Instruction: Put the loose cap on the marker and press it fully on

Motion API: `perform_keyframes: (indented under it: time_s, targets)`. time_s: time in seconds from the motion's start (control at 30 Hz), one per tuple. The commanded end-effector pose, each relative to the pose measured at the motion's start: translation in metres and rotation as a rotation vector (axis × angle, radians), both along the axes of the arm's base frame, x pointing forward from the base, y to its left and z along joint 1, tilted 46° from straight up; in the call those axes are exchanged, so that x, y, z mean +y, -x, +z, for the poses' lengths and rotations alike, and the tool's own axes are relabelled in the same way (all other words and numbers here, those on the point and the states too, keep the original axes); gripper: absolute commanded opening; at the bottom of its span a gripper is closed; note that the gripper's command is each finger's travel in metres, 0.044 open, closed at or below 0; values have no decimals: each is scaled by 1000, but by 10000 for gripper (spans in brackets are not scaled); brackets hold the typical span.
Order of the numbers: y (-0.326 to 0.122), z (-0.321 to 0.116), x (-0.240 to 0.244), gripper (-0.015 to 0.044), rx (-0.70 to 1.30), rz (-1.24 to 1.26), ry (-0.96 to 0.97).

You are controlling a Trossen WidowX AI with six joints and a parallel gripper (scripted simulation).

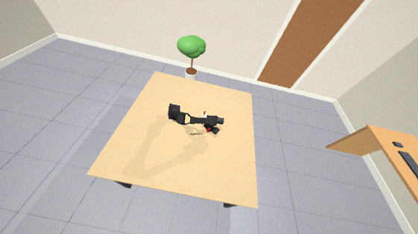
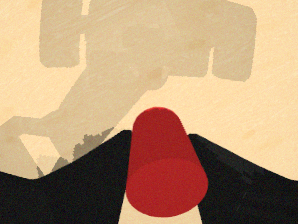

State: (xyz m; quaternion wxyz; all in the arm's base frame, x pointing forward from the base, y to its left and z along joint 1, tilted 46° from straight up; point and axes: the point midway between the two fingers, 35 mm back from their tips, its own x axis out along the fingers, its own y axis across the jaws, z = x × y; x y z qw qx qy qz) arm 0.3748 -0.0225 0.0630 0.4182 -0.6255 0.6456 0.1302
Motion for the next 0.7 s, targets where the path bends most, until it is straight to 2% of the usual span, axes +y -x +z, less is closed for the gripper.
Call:
perform_keyframes:
  time_s: [0.0, 0.67]
  targets:
    - [1, -3, 11, 0, -5, 2, -6]
    - [30, -52, 90, 0, 22, 29, -47]
